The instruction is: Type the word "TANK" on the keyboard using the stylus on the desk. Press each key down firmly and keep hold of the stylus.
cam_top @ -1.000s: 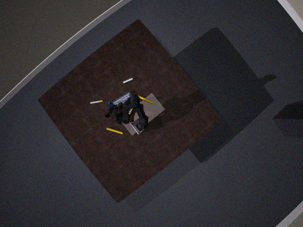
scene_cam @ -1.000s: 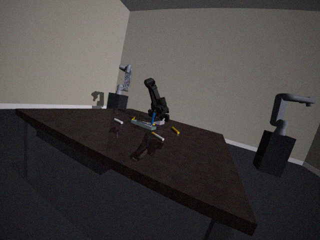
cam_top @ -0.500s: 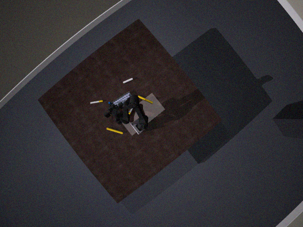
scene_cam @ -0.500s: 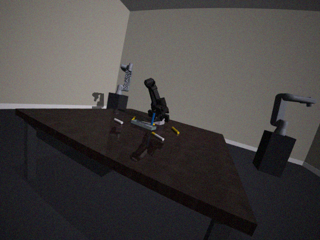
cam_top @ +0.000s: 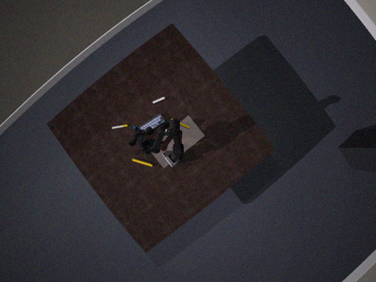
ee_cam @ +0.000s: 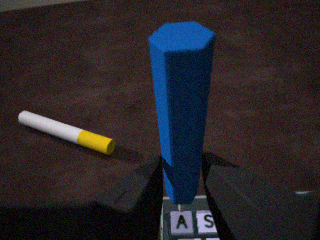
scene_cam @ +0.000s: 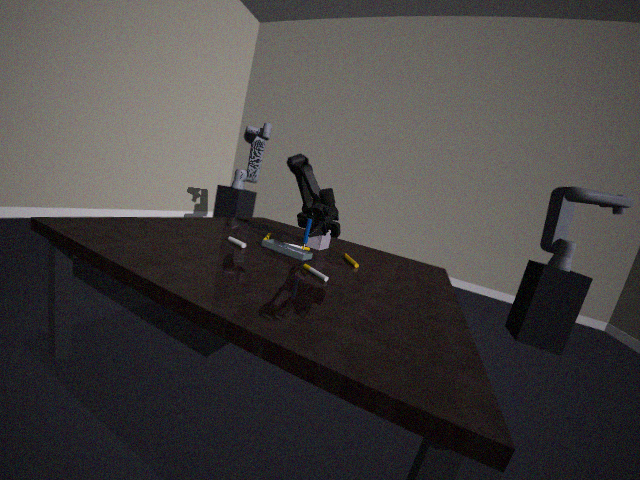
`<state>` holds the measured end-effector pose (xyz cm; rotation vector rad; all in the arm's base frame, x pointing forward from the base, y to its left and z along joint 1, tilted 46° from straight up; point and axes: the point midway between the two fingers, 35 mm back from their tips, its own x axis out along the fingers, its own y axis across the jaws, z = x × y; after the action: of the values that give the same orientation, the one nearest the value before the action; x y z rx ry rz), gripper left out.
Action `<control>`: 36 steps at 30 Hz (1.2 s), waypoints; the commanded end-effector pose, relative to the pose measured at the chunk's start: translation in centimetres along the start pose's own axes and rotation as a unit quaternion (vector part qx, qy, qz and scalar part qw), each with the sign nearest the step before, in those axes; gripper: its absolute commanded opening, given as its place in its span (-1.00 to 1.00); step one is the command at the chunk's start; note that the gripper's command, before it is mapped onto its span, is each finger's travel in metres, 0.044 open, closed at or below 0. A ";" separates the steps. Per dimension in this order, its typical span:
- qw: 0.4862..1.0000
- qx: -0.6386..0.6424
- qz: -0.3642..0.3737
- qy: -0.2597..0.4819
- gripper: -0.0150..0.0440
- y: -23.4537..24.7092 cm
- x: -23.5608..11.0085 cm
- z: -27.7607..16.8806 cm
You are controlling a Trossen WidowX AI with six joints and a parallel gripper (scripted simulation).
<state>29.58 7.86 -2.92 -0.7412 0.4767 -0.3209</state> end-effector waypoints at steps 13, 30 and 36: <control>0.999 -0.023 0.033 0.006 -0.41 -1.2 -0.1 1.5; 0.993 -0.067 0.100 0.014 -0.49 -3.7 -0.2 2.4; 0.989 -0.081 0.124 0.014 -0.49 -4.6 -0.4 2.5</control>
<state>30.18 6.47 1.84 -0.8188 0.6108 -0.0862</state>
